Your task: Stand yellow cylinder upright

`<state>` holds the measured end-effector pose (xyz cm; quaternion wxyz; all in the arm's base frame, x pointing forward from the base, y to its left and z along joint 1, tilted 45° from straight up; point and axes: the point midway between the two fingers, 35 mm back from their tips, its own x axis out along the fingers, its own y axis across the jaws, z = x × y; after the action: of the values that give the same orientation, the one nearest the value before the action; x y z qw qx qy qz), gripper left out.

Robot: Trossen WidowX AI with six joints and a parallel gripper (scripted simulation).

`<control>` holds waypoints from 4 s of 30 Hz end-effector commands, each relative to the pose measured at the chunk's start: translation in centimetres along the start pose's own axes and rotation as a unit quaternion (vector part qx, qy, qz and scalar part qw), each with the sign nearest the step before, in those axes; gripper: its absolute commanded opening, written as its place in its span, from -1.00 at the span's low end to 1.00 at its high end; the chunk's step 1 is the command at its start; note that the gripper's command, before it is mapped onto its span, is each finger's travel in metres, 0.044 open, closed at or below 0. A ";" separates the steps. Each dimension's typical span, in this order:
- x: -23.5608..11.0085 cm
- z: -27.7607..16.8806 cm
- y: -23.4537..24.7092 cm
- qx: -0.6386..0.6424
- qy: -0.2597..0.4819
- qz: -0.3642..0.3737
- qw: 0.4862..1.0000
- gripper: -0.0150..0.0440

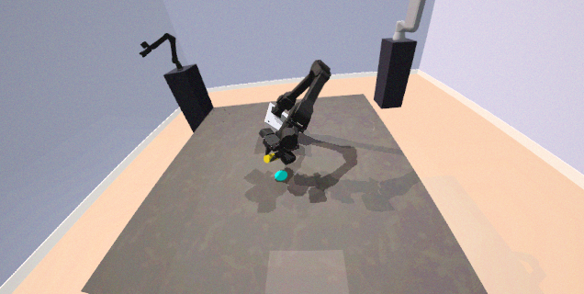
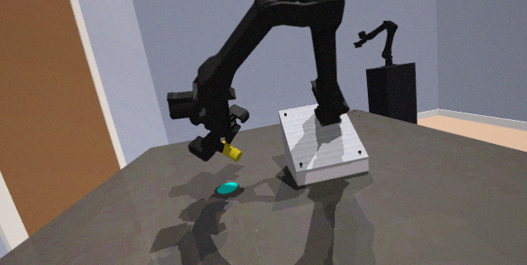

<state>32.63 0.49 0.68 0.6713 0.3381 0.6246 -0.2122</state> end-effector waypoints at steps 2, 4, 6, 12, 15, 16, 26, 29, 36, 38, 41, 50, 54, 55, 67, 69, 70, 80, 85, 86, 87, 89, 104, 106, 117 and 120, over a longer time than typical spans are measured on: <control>0.1 0.0 -0.1 0.004 -0.018 -0.005 1.000 -0.14; 0.1 0.0 0.0 0.005 -0.024 -0.007 1.000 -0.14; 0.1 0.0 0.0 0.005 -0.031 -0.008 0.999 -0.14; 0.1 0.0 0.0 0.008 -0.052 -0.012 0.999 -0.14; 0.1 0.0 0.0 0.009 -0.063 -0.013 0.998 -0.14; 0.1 0.0 0.0 0.010 -0.066 -0.014 0.998 -0.14; 0.1 0.0 0.2 0.015 -0.102 -0.017 0.995 -0.14; 0.0 0.0 0.2 0.017 -0.112 -0.017 0.993 -0.14; -0.1 0.0 0.3 0.022 -0.137 -0.017 0.990 -0.14; -0.1 0.0 0.3 0.024 -0.144 -0.016 0.989 -0.14; -0.2 0.0 0.3 0.026 -0.154 -0.016 0.988 -0.14; -0.4 0.0 0.5 0.034 -0.186 -0.012 0.982 -0.14; -0.5 0.0 0.5 0.037 -0.200 -0.010 0.979 -0.14; -0.6 0.0 0.5 0.038 -0.203 -0.009 0.978 -0.14; -1.0 -0.1 0.7 0.051 -0.244 0.000 0.968 -0.14; -1.1 -0.1 0.7 0.053 -0.251 0.002 0.967 -0.14; -1.1 -0.1 0.7 0.054 -0.254 0.003 0.966 -0.14; -1.6 -0.2 0.8 0.066 -0.287 0.015 0.955 -0.14; -1.9 -0.3 0.9 0.073 -0.303 0.021 0.950 -0.14; -1.9 -0.3 0.9 0.074 -0.306 0.022 0.949 -0.14; -2.0 -0.3 0.9 0.075 -0.310 0.024 0.948 -0.14; -2.1 -0.4 0.9 0.078 -0.316 0.027 0.945 -0.14; -2.9 -0.7 1.0 0.100 -0.361 0.051 0.926 -0.14; -3.1 -0.7 1.0 0.103 -0.367 0.054 0.923 -0.14; -3.8 -1.0 1.0 0.120 -0.397 0.075 0.907 -0.14; -4.0 -1.1 1.0 0.125 -0.405 0.082 0.902 -0.14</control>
<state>32.17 1.47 4.60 0.8330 0.3492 0.2500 -0.3489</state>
